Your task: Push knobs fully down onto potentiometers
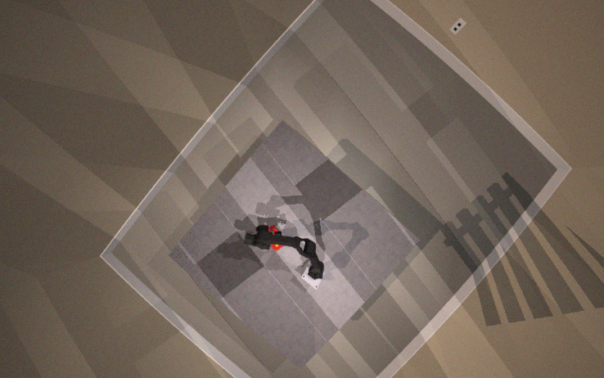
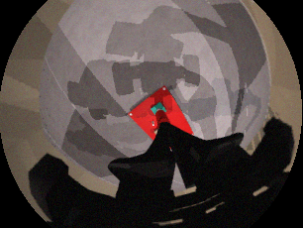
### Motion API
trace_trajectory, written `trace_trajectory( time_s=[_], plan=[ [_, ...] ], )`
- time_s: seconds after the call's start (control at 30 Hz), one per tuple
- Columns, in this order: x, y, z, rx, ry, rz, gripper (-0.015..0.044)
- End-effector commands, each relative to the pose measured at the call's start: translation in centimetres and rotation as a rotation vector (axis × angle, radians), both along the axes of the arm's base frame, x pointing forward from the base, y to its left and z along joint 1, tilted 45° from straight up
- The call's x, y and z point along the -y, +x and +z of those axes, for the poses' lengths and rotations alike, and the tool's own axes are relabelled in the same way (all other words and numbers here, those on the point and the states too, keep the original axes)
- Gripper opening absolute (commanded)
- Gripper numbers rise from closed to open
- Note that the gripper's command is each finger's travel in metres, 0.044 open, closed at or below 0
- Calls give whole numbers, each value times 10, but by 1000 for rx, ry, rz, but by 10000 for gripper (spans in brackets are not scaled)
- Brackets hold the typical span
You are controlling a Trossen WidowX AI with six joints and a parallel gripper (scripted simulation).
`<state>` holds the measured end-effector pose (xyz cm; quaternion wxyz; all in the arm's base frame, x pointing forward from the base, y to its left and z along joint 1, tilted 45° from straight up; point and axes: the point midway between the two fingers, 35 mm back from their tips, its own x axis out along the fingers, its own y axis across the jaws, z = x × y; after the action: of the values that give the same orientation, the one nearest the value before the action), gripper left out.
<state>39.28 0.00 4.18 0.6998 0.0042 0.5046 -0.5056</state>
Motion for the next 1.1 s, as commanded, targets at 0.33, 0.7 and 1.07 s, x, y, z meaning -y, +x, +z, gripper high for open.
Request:
trace_trajectory(
  time_s=[0.33, 0.7, 1.07],
  plan=[
    [7, 1, -4, 2, -5, -2, 0],
    [10, 1, -7, 2, -5, -2, 0],
    [12, 1, -10, 3, -5, -2, 0]
  ],
)
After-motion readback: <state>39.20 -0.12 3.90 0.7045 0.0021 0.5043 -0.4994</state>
